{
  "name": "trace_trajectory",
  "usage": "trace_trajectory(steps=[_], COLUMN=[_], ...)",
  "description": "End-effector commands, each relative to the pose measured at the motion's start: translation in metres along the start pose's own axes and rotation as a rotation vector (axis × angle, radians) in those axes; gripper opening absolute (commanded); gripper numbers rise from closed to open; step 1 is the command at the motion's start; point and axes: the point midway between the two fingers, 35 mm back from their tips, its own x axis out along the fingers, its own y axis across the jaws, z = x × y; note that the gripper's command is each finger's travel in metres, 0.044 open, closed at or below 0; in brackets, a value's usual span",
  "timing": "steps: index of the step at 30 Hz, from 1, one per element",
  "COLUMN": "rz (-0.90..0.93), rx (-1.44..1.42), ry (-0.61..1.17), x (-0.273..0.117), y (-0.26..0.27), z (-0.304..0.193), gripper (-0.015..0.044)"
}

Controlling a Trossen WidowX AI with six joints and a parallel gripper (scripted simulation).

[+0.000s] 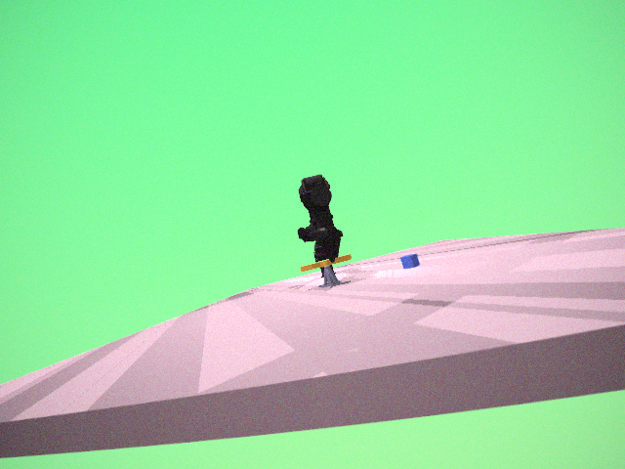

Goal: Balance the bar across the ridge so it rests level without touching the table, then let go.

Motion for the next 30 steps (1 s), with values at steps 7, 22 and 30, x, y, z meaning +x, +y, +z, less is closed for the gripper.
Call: trace_trajectory(steps=[7, 22, 30], rz=[0.0, 0.003, 0.012], rx=[0.0, 0.0, 0.0], ry=[0.0, 0.001, 0.005], x=[0.0, -0.027, -0.1], y=[0.0, 0.004, 0.0], z=[0.0, -0.001, 0.0], gripper=[0.0211, 0.044, 0.044])
